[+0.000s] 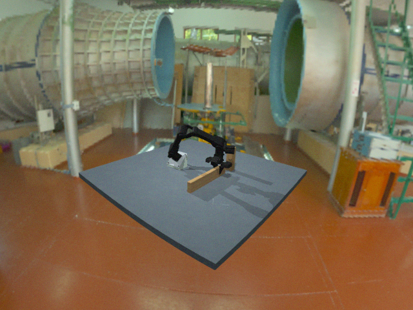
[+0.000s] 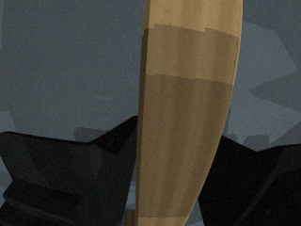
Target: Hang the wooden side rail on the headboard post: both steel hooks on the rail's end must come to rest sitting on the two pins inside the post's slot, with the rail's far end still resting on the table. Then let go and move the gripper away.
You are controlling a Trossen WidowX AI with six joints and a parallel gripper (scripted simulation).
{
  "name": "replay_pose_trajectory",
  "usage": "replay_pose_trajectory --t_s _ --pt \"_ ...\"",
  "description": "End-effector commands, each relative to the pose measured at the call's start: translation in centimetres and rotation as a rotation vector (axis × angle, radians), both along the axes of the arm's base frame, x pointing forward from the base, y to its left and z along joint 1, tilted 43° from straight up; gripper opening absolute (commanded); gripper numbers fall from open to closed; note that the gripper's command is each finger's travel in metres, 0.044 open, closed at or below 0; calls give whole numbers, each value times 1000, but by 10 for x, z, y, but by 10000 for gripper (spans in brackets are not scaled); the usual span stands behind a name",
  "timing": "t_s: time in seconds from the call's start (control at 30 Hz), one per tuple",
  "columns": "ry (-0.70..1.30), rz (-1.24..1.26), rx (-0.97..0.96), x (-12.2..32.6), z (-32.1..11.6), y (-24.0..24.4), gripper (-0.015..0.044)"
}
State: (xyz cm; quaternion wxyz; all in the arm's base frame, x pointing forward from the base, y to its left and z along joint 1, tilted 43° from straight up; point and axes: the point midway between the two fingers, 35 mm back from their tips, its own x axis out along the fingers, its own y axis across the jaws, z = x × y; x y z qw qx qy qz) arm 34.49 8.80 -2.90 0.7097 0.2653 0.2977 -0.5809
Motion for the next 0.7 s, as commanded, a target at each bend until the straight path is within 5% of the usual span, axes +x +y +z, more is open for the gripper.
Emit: replay_pose_trajectory --t_s 0.0,0.67 --pt "-10 -5 5 0 2 3 0" --pt "-10 -5 5 -1 4 5 0"
